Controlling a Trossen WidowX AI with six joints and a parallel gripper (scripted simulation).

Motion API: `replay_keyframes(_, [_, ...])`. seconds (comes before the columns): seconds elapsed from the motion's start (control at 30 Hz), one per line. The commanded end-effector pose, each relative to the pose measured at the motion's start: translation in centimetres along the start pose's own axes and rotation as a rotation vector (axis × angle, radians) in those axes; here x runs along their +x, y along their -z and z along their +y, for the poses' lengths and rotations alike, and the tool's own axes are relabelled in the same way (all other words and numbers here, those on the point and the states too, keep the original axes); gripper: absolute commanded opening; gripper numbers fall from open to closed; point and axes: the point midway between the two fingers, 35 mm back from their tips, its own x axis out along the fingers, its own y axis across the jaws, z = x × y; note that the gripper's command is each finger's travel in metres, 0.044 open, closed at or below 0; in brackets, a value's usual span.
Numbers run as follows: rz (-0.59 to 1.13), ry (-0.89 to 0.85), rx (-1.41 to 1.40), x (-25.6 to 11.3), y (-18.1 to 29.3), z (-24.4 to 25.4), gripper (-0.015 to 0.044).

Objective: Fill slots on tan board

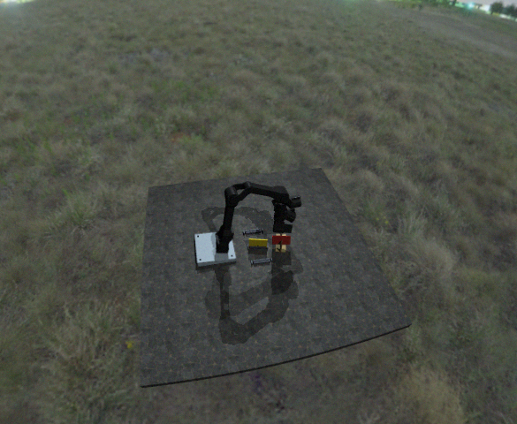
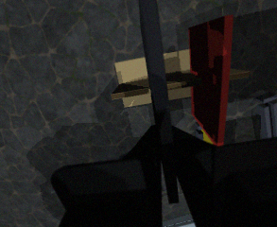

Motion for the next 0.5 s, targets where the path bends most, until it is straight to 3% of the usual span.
replay_keyframes(0.0, [0.005, -0.001, -0.003, 0.34, 0.13, -0.01, 0.0])
replay_keyframes(0.47, [0.005, -0.001, -0.003, 1.05, 0.13, 0.0, 0.0])
